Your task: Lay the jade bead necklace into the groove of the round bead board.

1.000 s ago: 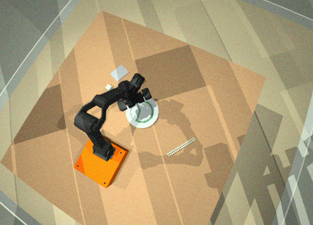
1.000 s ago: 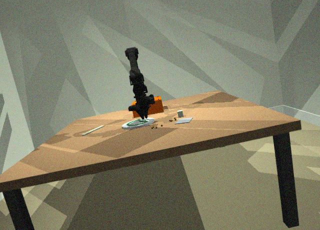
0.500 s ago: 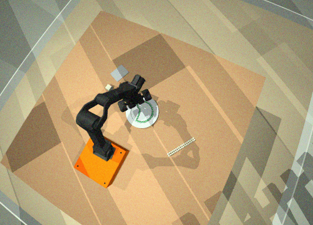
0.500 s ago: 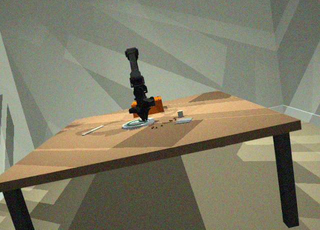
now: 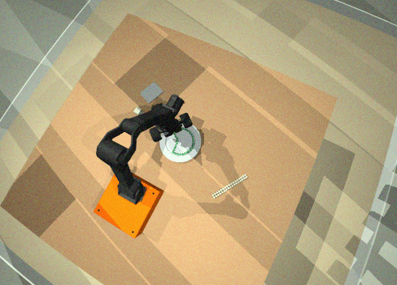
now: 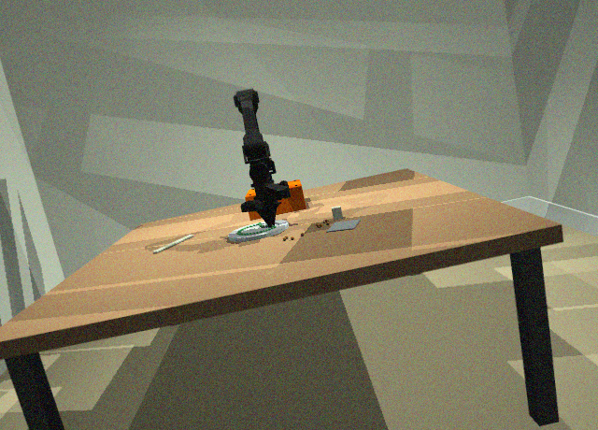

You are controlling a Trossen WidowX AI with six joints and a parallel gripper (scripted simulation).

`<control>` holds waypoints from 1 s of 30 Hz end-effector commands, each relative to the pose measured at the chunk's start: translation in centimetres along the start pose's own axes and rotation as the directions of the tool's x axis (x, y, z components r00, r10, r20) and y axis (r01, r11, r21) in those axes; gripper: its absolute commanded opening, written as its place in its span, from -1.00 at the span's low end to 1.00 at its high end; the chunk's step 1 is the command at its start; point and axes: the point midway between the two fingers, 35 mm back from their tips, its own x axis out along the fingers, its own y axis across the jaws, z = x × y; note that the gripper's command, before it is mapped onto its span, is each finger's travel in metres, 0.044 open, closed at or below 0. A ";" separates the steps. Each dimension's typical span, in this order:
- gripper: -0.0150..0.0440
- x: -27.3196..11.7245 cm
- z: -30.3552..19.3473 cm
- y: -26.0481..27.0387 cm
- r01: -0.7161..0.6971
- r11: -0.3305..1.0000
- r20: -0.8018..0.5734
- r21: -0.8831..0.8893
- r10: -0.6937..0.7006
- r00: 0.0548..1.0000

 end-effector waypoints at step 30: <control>-0.49 -0.6 0.0 0.1 -0.003 1.000 -0.002 -0.005 0.003 1.000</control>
